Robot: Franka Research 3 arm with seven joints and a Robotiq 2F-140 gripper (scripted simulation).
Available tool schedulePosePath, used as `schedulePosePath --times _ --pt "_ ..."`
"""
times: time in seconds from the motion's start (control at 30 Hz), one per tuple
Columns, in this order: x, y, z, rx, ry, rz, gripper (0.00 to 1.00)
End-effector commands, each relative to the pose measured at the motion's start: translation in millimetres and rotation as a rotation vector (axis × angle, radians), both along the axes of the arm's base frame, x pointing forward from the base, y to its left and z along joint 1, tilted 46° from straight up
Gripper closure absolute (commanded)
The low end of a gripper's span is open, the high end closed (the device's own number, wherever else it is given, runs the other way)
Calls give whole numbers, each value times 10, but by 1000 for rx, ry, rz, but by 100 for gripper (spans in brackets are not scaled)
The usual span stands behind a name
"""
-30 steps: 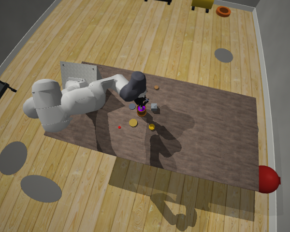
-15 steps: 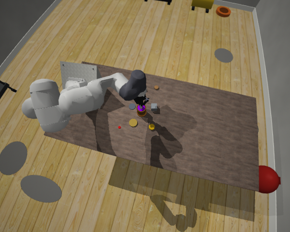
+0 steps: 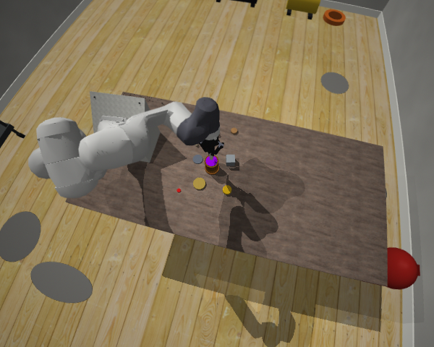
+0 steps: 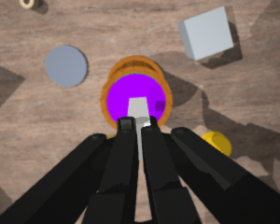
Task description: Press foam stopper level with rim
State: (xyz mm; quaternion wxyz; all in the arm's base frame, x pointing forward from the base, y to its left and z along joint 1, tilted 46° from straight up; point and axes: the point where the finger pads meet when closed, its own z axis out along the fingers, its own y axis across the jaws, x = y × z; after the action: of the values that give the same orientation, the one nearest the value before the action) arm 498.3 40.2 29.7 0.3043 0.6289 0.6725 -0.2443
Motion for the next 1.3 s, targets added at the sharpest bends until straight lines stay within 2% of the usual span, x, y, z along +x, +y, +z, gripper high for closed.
schedulePosePath --times 0.0,0.97,1.27 --pt "-30 42 60 -9 13 1 100" --pt "-33 80 94 -9 13 1 100" --pt "-18 -33 -15 -9 13 1 100"
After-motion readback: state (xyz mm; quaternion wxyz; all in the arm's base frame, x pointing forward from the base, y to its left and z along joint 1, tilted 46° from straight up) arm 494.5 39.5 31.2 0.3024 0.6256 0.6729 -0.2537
